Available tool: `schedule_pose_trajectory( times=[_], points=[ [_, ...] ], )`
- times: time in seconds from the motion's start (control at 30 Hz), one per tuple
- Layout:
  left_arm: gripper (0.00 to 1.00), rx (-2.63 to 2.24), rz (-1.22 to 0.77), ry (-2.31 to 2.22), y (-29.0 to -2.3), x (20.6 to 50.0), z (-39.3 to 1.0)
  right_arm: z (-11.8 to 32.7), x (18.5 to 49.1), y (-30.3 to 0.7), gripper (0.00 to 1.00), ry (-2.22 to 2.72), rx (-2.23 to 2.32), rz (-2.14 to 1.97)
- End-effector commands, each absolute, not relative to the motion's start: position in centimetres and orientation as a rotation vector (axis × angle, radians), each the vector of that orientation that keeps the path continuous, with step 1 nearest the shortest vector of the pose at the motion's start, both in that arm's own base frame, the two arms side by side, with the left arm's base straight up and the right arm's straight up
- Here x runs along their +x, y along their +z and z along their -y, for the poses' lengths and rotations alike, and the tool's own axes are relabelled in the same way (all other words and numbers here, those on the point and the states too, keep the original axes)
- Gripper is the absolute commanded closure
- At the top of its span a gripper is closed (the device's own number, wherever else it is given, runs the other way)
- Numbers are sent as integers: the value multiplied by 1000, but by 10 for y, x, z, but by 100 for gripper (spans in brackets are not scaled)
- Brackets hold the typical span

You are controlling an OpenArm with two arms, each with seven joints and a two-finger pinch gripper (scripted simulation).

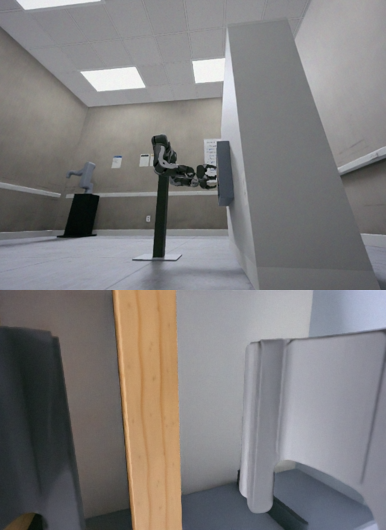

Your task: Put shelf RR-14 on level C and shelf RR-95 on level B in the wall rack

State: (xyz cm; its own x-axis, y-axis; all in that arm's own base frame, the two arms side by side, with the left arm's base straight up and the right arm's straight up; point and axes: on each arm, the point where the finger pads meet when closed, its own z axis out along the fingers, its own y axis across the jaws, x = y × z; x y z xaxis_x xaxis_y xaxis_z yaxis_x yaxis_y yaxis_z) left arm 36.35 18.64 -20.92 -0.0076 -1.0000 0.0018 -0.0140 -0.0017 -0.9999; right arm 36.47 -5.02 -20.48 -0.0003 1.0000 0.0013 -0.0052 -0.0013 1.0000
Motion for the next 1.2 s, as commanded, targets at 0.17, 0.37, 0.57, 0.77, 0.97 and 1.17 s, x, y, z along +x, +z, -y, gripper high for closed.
schedule_pose_trajectory(
  times=[0.17,0.37,0.57,0.77,0.97,1.17],
  points=[
    [67,-1209,-1209,-1209,-205,358,-188,50,358,-205,67,1209,1209,-1209],
    [67,-1209,-1209,-1209,-205,351,-188,50,351,-205,67,1209,1209,-1209],
    [67,-1209,-1209,-1209,-205,345,-188,50,345,-205,67,1209,1209,-1209],
    [67,-1209,-1209,-1209,-205,338,-188,50,338,-205,67,1209,1209,-1209],
    [67,-1209,-1209,-1209,-205,331,-188,50,331,-205,67,1209,1209,-1209],
    [67,-1209,-1209,-1209,-205,326,-188,50,326,-205,67,1209,1209,-1209]
  ],
)
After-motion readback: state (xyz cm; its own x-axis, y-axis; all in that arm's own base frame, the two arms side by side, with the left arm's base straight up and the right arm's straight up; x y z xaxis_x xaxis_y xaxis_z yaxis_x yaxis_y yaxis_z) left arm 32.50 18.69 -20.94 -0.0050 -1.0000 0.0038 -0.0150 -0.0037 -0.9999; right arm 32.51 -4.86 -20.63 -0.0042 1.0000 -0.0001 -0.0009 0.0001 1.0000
